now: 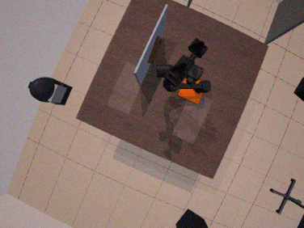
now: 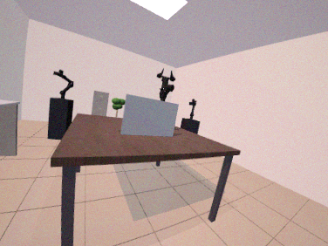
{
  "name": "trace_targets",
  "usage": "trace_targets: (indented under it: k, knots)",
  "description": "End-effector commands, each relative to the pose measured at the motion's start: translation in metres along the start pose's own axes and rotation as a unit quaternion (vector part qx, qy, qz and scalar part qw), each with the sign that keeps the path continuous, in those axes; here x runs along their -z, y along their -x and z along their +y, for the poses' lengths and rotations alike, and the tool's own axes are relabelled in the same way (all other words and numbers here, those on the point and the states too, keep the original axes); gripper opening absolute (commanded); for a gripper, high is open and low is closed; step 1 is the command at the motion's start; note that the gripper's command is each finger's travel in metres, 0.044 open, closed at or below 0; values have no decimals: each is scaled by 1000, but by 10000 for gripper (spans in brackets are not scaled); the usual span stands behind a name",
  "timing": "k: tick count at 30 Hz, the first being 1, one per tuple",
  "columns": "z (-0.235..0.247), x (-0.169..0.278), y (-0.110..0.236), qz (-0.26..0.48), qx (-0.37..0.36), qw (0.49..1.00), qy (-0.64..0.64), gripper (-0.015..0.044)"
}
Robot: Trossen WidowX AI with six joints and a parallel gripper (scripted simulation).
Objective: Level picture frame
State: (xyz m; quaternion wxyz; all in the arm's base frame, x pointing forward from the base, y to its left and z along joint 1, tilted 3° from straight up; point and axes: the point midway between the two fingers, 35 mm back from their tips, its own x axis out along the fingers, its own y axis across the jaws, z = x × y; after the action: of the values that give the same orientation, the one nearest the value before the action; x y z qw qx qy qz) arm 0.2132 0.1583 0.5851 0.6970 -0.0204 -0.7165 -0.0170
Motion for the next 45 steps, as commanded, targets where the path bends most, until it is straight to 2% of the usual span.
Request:
trace_targets:
  k: [1, 5, 6, 12, 18, 26, 32, 38, 45]
  knots:
    - [-1, -3, 0, -1, 3, 1000, -1, 374]
    - [-19, -59, -7, -21, 68, 997, -24, 269]
    - [-27, -74, -7, -23, 88, 995, -32, 260]
    - [-91, -141, 3, -10, 211, 974, -82, 260]
    - [-166, -164, 34, 52, 323, 934, -141, 260]
    - [-245, -134, 104, 197, 425, 854, -227, 260]
    - [-267, -83, 172, 334, 452, 773, -294, 260]
    - [-251, -30, 249, 477, 430, 676, -361, 260]
    - [-190, 6, 342, 627, 346, 546, -434, 260]
